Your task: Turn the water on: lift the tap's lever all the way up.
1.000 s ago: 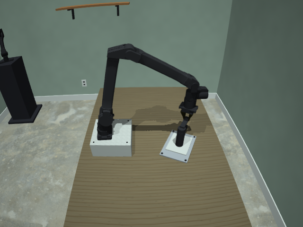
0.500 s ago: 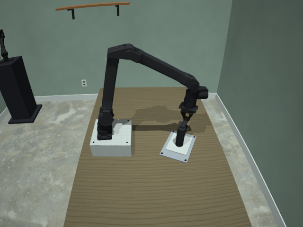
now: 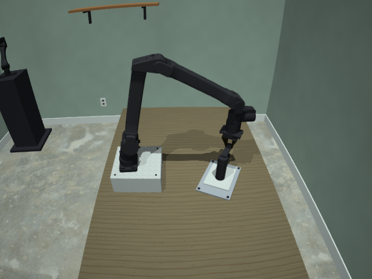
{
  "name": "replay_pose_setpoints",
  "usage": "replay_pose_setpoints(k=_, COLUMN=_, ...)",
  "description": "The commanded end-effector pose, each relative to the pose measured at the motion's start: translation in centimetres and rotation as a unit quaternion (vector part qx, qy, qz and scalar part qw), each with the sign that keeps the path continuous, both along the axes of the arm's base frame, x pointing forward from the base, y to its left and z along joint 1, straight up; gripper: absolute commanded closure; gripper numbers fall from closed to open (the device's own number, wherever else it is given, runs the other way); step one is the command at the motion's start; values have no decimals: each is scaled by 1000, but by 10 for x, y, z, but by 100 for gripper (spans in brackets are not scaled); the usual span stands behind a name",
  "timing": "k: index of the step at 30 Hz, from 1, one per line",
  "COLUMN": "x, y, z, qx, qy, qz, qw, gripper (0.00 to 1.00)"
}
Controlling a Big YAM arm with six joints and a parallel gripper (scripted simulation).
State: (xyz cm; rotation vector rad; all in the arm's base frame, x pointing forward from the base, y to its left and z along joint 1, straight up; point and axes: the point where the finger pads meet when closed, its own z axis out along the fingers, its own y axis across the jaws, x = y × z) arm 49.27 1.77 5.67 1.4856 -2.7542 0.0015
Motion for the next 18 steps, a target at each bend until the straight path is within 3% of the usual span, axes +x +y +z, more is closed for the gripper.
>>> replay_pose_setpoints(k=1, x=16, y=-3, z=18, qx=0, qy=-23, qz=3, qw=1000, gripper=100)
replay_pose_setpoints(k=10, x=16, y=-11, z=50, qx=0, qy=-33, qz=1, qw=999, gripper=100)
replay_pose_setpoints(k=18, x=14, y=-16, z=60, qx=-1, qy=-35, qz=1, qw=999, gripper=100)
